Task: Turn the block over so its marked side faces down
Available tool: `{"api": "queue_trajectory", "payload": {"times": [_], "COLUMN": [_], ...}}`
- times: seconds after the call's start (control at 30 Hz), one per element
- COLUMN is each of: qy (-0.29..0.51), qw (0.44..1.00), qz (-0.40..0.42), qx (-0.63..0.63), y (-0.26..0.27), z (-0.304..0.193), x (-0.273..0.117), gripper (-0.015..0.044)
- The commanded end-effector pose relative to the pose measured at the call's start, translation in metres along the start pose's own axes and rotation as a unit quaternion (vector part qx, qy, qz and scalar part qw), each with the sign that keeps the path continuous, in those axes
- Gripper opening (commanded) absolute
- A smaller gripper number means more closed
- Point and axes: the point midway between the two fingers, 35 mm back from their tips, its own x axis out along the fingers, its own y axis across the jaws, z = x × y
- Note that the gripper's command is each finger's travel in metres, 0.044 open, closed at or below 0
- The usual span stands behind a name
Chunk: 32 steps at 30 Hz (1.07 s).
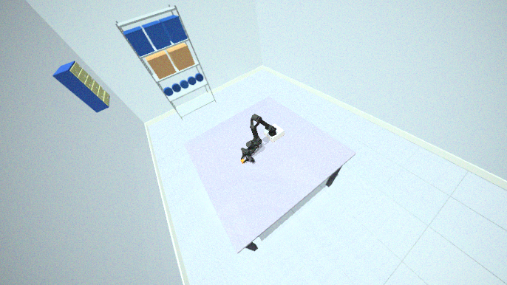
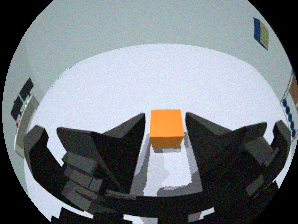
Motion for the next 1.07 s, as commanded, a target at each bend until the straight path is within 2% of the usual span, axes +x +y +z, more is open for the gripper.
{"api": "queue_trajectory", "payload": {"times": [0.0, 0.17, 1.03], "qy": [0.000, 0.000, 0.000], "qw": [1.000, 1.000, 1.000], "qz": [-0.001, -0.001, -0.001], "qx": [-0.002, -0.002, -0.002], "y": [-0.0003, -0.0003, -0.0003], "z": [-0.0006, -0.0006, -0.0006], "x": [-0.0003, -0.0003, -0.0003], "gripper": [0.0315, 0.0440, 0.0440]}}
